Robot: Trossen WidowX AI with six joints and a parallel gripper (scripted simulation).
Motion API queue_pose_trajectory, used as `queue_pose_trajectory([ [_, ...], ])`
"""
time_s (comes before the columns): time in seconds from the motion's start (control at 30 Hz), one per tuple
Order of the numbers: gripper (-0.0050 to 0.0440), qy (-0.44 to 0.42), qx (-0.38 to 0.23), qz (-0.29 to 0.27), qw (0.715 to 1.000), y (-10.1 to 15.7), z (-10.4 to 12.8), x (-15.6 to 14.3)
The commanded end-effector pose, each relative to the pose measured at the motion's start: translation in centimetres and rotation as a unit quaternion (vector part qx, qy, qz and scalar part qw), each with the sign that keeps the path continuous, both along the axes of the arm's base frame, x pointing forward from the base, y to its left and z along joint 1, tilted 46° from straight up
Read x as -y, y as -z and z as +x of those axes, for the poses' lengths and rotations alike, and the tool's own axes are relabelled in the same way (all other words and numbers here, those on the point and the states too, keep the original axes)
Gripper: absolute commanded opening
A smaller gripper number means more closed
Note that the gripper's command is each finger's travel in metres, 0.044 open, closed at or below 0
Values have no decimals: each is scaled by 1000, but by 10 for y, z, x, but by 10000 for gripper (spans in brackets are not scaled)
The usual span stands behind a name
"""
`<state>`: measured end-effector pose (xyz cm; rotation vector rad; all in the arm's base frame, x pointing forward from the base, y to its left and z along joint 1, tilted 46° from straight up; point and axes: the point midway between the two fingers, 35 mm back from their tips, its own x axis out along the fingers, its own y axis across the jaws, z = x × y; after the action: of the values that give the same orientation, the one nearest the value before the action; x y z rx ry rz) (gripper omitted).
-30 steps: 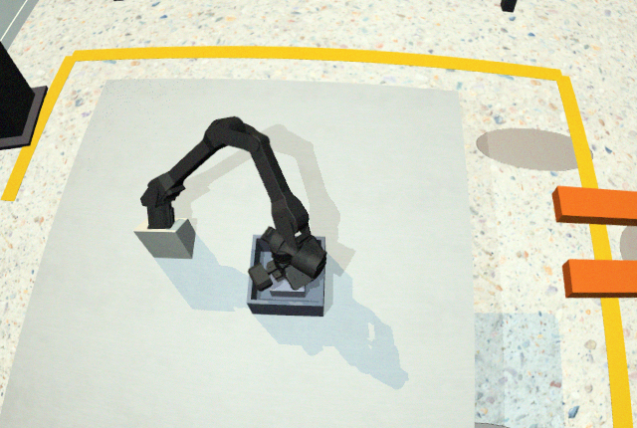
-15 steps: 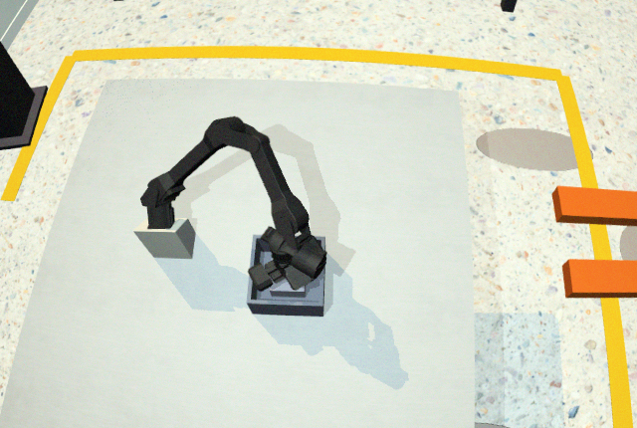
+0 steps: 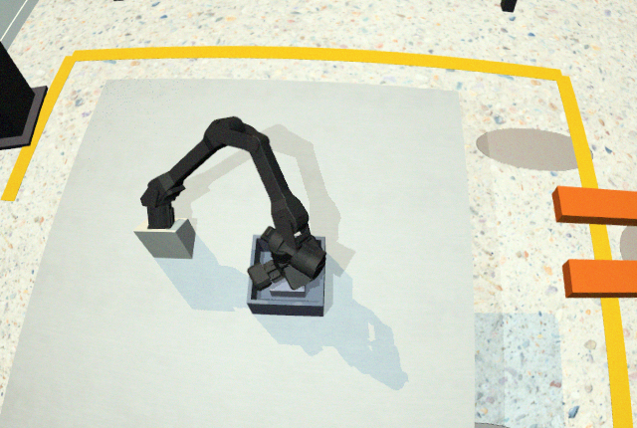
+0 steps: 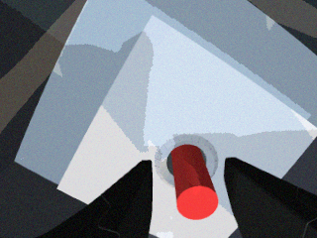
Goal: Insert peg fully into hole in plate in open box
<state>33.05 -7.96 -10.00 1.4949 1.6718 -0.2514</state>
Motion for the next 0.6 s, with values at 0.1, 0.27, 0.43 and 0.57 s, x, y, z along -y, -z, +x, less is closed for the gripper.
queue_pose_trajectory([
  [0.1, 150, 0, 4, -4, 1000, -14, 2, 18],
  [0.27, 150, 0, 4, -4, 1000, -22, 1, 26],
  [0.43, 150, 1, 4, -4, 1000, -36, -1, 40],
  [0.57, 174, 1, 4, -3, 1000, -44, -3, 48],
])
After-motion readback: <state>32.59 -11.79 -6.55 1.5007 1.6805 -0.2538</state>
